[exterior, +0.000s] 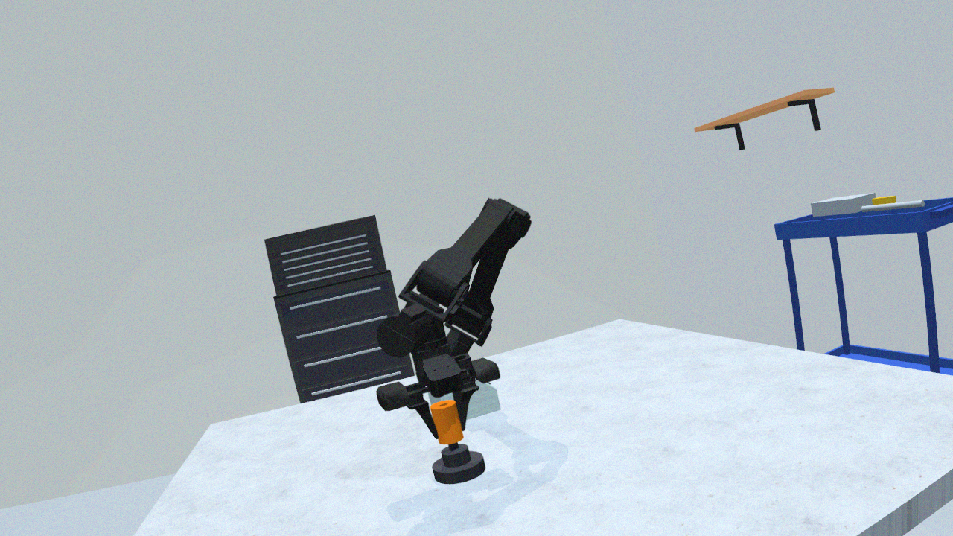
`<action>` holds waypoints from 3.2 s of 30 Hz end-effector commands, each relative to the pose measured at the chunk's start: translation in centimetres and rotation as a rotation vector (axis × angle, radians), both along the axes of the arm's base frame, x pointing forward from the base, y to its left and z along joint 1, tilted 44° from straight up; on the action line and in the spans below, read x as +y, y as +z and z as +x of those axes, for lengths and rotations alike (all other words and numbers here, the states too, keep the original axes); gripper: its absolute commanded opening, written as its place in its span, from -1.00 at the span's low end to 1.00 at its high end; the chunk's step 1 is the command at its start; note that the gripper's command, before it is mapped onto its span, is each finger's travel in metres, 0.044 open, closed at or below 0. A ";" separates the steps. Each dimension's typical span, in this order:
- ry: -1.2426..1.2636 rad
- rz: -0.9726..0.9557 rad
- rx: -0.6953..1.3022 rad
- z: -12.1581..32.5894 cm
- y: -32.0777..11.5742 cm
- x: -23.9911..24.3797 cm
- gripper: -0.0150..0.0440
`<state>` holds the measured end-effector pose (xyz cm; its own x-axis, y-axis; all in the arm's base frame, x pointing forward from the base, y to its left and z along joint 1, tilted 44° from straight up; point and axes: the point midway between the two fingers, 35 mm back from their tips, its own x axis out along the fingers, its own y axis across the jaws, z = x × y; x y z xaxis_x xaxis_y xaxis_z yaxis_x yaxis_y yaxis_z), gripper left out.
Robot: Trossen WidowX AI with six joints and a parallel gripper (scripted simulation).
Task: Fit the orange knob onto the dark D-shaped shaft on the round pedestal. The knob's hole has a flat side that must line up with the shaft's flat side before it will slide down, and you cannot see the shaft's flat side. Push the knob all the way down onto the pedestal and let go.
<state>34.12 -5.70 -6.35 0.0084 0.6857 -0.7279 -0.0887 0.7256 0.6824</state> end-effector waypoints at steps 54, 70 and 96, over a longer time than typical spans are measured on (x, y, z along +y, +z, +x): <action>0.146 0.000 -0.148 -0.3 0.2 0.2 -0.49; 0.210 -0.001 -0.207 0.0 0.5 -0.2 -0.49; 0.299 -0.002 -0.291 -0.2 0.5 0.1 -0.49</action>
